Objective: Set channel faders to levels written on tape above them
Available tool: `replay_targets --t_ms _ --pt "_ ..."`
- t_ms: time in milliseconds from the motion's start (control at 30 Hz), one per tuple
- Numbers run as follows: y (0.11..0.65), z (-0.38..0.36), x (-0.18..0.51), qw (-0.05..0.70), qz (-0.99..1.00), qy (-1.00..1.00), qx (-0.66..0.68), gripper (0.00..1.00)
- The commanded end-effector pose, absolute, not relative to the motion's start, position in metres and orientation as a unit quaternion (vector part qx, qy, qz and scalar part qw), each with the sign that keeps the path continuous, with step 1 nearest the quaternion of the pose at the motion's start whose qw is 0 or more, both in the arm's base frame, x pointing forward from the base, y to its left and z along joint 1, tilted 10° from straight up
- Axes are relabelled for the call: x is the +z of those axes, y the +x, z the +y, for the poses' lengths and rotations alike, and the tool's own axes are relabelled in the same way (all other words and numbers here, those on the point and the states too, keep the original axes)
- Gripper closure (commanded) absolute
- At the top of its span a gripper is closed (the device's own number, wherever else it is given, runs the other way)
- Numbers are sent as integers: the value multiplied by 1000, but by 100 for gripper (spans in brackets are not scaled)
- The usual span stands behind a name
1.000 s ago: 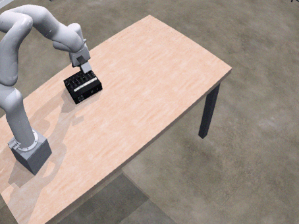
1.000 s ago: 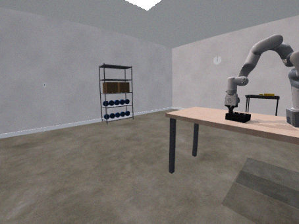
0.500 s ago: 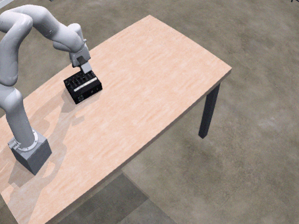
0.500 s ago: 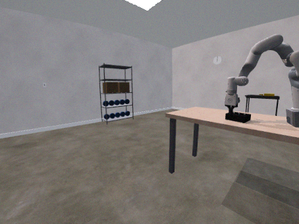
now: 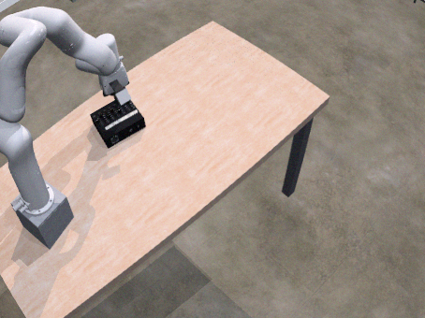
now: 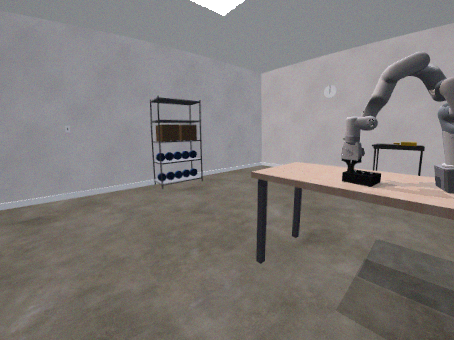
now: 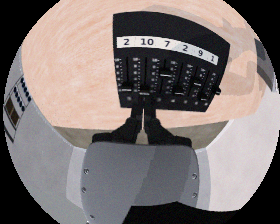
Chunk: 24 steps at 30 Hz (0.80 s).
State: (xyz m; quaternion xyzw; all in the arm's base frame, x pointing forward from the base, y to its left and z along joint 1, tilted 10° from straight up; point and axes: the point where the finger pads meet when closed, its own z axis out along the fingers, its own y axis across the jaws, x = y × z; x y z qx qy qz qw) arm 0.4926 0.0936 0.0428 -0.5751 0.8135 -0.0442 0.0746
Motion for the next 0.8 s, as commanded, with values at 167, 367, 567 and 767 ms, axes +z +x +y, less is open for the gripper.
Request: replay_targets --t_ms 167,367,567,767 --pt "493 91 44 76 813 -575 -45 100" --pt "492 88 44 76 813 -575 -45 100" --pt "491 85 44 76 813 -575 -45 100" --pt "490 83 44 76 813 -575 -45 100"
